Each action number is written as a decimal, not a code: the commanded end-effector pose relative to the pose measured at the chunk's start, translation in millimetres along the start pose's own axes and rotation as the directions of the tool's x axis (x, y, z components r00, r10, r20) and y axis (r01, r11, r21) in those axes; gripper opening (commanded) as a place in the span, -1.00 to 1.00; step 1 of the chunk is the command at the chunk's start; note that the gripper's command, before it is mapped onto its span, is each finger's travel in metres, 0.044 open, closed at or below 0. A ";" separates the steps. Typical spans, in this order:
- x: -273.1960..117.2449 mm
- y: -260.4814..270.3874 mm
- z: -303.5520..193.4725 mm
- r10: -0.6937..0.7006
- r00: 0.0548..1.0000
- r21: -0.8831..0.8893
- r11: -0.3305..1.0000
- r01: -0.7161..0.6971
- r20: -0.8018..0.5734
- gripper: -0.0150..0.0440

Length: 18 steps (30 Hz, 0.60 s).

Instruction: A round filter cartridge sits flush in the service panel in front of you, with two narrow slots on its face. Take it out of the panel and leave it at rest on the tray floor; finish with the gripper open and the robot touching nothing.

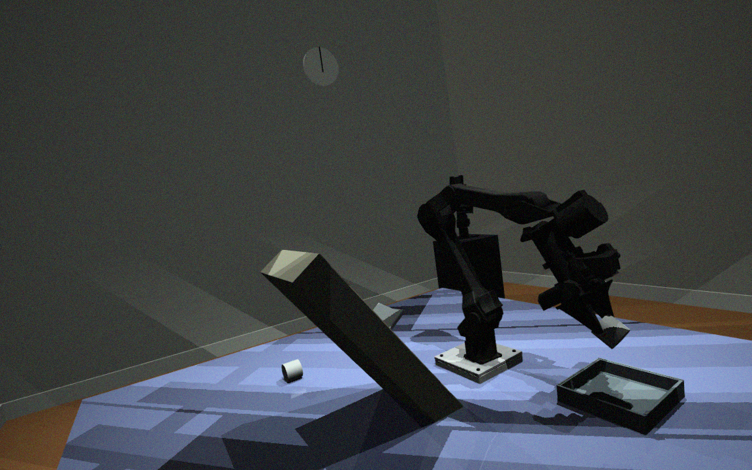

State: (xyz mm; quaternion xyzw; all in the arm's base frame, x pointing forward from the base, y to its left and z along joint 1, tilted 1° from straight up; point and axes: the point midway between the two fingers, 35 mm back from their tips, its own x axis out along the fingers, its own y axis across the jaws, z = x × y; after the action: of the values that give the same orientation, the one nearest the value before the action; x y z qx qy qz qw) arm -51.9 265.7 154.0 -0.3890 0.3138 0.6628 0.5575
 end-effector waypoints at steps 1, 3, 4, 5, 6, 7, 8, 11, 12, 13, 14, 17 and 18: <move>10.5 19.0 -9.5 0.041 0.999 -0.062 0.997 -0.040 0.009 -0.49; 15.5 26.9 -15.0 0.056 0.998 -0.088 0.995 -0.056 0.007 -0.49; 16.9 28.9 -16.6 0.061 0.998 -0.094 0.994 -0.060 0.007 -0.49; 17.3 29.6 -17.1 0.062 0.998 -0.097 0.993 -0.061 0.007 -0.49; 17.3 29.6 -17.1 0.062 0.998 -0.097 0.993 -0.061 0.007 -0.49; 17.3 29.6 -17.1 0.062 0.998 -0.097 0.993 -0.061 0.007 -0.49; 18.0 29.7 -17.4 0.062 0.998 -0.097 0.993 -0.061 0.007 -0.49; 27.8 30.0 -21.0 0.062 0.998 -0.097 0.993 -0.061 0.007 -0.49; 32.0 30.1 -22.8 0.062 0.998 -0.097 0.993 -0.061 0.007 -0.49; 36.1 30.2 -24.6 0.062 0.998 -0.097 0.993 -0.061 0.007 -0.49; 40.2 30.3 -26.5 0.062 0.998 -0.097 0.993 -0.061 0.007 -0.49; 52.1 30.4 -32.8 0.062 0.998 -0.097 0.993 -0.061 0.007 -0.49; 55.9 30.4 -35.0 0.062 0.998 -0.097 0.993 -0.061 0.007 -0.49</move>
State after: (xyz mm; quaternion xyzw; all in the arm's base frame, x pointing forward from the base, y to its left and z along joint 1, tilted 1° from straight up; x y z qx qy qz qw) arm -79.1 257.3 99.7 -0.4039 0.2920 0.6930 0.5210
